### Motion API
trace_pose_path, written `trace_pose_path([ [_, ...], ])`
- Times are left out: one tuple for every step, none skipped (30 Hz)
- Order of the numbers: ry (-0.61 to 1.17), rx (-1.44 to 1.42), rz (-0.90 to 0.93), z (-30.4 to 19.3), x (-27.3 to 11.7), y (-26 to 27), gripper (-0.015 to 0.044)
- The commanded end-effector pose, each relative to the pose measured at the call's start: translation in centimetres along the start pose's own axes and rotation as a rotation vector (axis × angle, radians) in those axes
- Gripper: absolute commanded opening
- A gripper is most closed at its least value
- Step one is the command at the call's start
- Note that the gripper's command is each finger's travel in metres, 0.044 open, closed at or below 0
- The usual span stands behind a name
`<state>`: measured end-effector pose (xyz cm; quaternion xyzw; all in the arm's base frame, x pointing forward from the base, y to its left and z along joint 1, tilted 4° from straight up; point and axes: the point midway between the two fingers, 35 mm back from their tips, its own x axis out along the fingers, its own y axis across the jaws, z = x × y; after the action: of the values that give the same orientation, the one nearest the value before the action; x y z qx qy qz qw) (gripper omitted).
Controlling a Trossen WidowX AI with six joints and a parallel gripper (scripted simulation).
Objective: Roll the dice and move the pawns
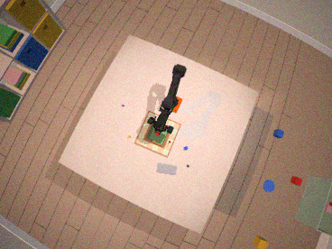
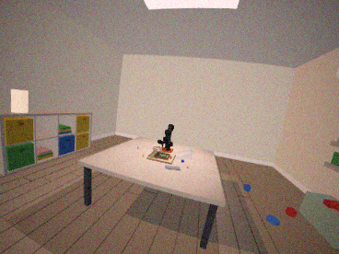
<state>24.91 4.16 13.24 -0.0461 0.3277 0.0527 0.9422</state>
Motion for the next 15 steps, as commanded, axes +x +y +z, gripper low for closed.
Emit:
trace_pose_path([
  [-0.017,-0.001,-0.005,0.32,-1.43,-0.21,0.0],
  [-0.016,-0.001,-0.005,0.23,-1.41,-0.2,0.0],
  [-0.016,-0.001,-0.005,0.15,-1.39,-0.2,0.0],
  [-0.016,-0.001,-0.005,0.15,-1.39,-0.2,0.0],
  [-0.016,-0.001,-0.005,0.15,-1.39,-0.2,0.0],
  [-0.016,-0.001,-0.005,0.15,-1.39,-0.2,0.0],
  [-0.016,-0.001,-0.005,0.15,-1.39,-0.2,0.0],
  [-0.016,-0.001,-0.005,0.15,-1.39,-0.2,0.0],
  [-0.016,-0.001,-0.005,0.15,-1.39,-0.2,0.0],
  [-0.016,-0.001,-0.005,0.15,-1.39,-0.2,0.0],
  [-0.016,-0.001,-0.005,0.15,-1.39,-0.2,0.0],
  [-0.016,-0.001,-0.005,0.15,-1.39,-0.2,0.0],
  [-0.016,-0.001,-0.005,0.15,-1.39,-0.2,0.0],
  [-0.016,-0.001,-0.005,0.15,-1.39,-0.2,0.0],
  [-0.016,-0.001,-0.005,0.15,-1.39,-0.2,0.0],
])
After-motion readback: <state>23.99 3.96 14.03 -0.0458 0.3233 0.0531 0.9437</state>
